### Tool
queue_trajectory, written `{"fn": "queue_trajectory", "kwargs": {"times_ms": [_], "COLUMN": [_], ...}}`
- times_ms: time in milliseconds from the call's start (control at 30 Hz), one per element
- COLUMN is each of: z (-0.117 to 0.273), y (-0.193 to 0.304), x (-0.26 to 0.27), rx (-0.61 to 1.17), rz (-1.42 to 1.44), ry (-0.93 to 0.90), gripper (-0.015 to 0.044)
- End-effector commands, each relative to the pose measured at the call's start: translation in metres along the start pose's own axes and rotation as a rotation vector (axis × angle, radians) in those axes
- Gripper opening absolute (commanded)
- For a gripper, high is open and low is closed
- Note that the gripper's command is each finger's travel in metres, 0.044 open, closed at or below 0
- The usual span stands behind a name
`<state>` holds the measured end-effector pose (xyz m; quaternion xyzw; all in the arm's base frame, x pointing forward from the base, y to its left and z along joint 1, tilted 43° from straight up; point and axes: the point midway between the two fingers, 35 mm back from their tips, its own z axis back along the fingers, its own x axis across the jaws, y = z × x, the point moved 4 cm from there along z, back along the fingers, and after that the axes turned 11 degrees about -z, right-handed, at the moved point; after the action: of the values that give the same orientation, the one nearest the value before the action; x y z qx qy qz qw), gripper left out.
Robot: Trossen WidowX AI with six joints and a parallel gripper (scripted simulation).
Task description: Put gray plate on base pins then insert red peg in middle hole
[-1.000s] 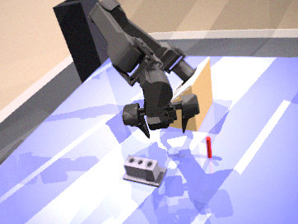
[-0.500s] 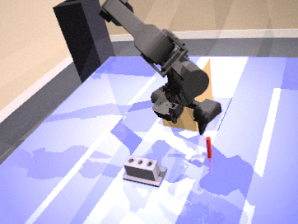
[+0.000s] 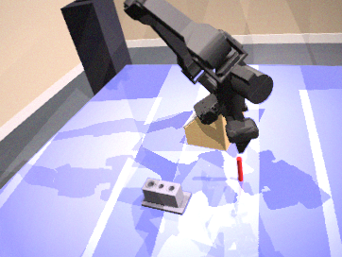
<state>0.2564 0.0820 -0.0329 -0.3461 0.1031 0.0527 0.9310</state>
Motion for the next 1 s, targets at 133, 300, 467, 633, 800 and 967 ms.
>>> {"fn": "queue_trajectory", "kwargs": {"times_ms": [133,300,467,633,800,967], "z": [-0.023,-0.033,-0.048,-0.052,-0.06,-0.068], "y": [0.003,0.003,0.004,0.004,0.004,0.004], "x": [-0.002,-0.003,-0.006,-0.006,-0.005,-0.005], "rx": [0.001,0.0,0.0,0.0,0.0,0.001], "rz": [-0.038,-0.038,-0.038,-0.038,-0.038,-0.036], "ry": [0.008,0.008,0.008,0.008,0.008,0.008], "gripper": [0.044,0.044,0.044,0.044,0.044,0.044]}}
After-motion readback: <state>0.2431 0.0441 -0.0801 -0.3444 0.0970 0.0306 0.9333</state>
